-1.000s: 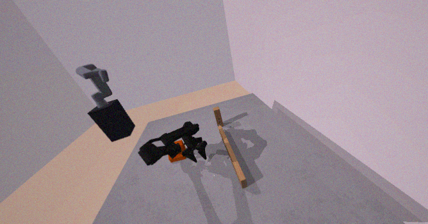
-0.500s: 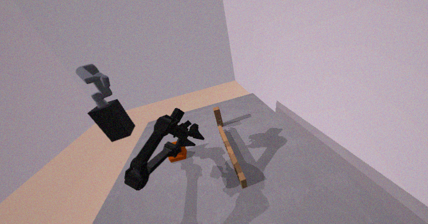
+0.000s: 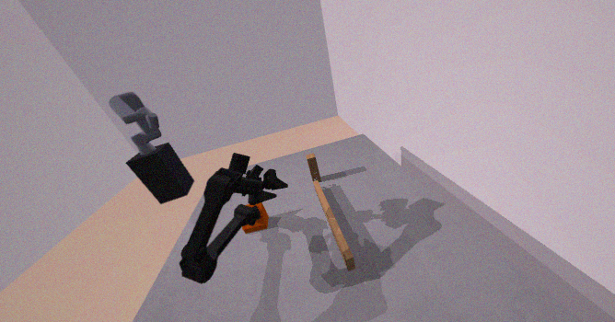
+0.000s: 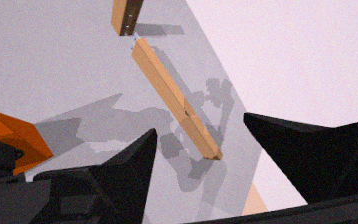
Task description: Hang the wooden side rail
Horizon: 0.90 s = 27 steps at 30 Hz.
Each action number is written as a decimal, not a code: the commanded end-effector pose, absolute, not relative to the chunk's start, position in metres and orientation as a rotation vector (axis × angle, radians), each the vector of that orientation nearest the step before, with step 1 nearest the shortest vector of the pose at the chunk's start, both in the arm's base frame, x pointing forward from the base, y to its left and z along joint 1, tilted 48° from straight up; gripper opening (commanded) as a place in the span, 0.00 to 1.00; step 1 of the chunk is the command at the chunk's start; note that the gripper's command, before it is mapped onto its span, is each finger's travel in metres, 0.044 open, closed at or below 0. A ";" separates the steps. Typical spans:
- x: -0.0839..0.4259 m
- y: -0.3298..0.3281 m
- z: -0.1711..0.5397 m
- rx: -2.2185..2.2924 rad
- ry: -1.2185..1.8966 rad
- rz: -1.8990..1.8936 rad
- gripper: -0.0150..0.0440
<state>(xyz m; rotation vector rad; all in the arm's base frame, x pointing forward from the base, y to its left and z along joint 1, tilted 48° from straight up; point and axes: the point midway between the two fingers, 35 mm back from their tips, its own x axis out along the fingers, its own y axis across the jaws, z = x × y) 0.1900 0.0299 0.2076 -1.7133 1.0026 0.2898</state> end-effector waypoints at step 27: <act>0.302 0.088 -0.018 -1.172 0.850 0.296 1.00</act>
